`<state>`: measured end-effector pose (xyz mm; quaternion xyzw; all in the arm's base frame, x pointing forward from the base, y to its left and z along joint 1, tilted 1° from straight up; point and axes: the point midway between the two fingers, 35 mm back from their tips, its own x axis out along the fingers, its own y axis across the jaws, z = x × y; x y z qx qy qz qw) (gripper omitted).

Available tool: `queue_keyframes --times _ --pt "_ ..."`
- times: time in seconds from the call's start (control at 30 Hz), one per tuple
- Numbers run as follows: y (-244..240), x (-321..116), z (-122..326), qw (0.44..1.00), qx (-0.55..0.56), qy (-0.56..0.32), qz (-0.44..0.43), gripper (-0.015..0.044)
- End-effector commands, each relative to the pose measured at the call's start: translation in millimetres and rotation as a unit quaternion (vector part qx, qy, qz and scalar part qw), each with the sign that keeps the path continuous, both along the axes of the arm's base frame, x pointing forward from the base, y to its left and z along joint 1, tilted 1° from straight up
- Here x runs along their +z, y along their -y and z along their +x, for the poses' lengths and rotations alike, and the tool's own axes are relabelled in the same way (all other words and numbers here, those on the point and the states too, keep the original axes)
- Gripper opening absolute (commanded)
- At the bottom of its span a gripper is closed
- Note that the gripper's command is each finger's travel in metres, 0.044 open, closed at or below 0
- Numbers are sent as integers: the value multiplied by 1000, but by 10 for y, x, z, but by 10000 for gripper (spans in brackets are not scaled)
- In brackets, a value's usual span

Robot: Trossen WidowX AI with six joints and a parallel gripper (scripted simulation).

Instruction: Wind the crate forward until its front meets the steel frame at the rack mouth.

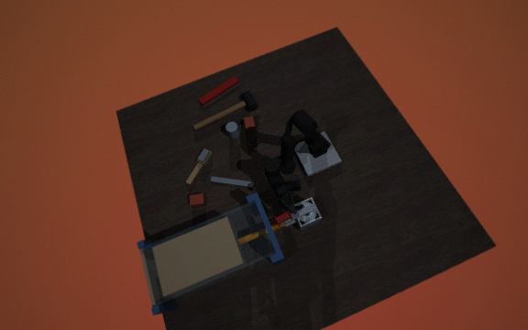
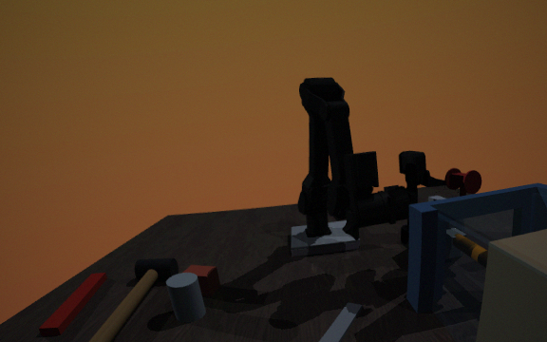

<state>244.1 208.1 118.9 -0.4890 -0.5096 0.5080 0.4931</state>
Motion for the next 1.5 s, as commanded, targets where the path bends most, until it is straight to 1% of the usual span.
queue_keyframes --times 0.0,1.33,1.47 --pt "0 22 -2 1000 0 2 1 240" --pt "0 22 -2 1000 0 2 1 240" --pt "0 -53 2 1000 0 2 0 240"
